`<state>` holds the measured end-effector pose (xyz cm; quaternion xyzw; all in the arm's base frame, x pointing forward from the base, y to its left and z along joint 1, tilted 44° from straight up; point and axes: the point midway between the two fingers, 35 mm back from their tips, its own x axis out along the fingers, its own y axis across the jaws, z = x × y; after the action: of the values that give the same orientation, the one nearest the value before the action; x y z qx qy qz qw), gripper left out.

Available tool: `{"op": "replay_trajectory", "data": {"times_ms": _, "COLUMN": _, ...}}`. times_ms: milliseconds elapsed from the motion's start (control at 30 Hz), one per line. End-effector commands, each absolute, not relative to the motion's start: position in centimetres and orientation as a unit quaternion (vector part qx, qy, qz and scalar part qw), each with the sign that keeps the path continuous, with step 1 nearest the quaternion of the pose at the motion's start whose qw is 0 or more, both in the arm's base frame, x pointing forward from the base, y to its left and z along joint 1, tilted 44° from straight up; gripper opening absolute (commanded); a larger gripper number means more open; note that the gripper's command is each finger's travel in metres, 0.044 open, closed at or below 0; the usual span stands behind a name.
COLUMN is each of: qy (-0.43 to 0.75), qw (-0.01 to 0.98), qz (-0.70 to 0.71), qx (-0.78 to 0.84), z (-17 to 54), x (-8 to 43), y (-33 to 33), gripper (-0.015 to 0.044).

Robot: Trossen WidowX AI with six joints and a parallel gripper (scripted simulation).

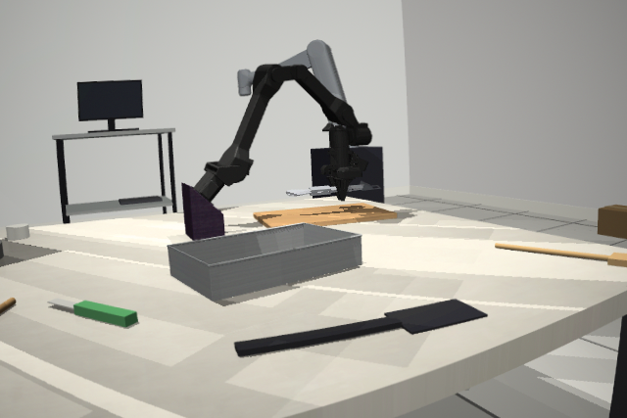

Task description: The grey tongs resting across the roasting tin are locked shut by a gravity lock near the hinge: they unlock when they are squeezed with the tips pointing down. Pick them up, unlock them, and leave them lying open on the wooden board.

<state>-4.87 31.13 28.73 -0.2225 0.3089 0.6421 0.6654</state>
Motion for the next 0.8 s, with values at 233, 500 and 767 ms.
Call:
{"op": "replay_trajectory", "data": {"times_ms": 233, "qy": 0.309, "qw": 0.665, "qz": 0.642, "qx": -0.222, "z": 28.8, "x": -4.9, "y": 31.1, "gripper": 0.0217}}
{"op": "replay_trajectory", "data": {"times_ms": 500, "qy": 0.309, "qw": 0.665, "qz": 0.642, "qx": -0.222, "z": 28.8, "x": -4.9, "y": 31.1, "gripper": 0.0427}}
{"op": "replay_trajectory", "data": {"times_ms": 767, "qy": 0.312, "qw": 0.664, "qz": 0.638, "qx": -0.235, "z": 29.4, "x": -2.3, "y": 30.7, "gripper": 0.044}}
